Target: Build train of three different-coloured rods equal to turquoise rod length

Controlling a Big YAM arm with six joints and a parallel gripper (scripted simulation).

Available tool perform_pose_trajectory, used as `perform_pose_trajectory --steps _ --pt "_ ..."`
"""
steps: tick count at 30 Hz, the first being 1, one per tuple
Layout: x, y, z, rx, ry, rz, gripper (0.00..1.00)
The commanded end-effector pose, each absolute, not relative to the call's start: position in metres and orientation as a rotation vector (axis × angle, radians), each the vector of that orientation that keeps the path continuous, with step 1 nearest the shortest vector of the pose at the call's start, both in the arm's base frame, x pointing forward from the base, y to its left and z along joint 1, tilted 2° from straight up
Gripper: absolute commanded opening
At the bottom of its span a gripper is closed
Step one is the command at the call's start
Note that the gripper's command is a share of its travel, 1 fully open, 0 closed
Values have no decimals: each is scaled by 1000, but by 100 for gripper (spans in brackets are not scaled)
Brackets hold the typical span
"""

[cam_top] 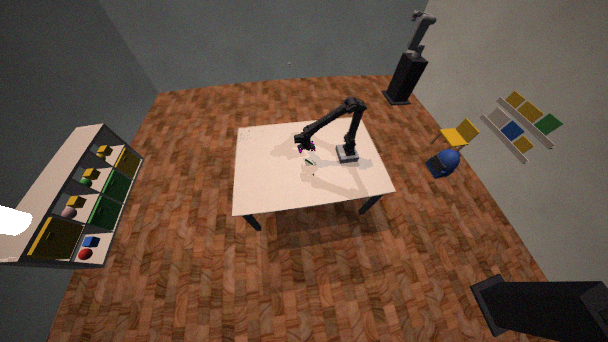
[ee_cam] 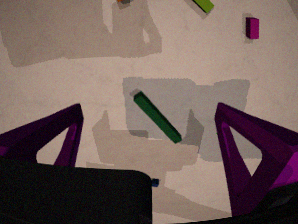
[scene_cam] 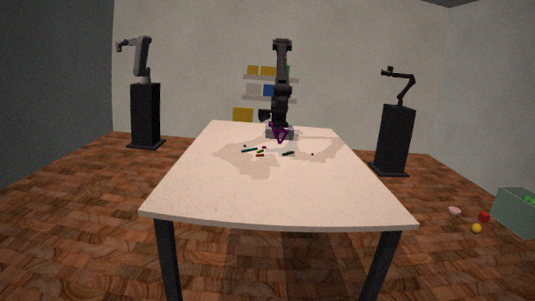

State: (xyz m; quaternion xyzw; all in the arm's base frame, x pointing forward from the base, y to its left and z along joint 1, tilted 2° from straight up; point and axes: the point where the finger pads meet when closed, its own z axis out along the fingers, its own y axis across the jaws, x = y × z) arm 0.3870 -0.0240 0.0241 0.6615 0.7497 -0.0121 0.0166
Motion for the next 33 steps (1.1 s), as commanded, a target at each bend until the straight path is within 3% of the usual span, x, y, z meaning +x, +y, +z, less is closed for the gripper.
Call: perform_pose_trajectory --steps 1,33 --pt "392 -19 35 2152 2196 2 100" --pt "392 -20 35 2182 2170 1 100"
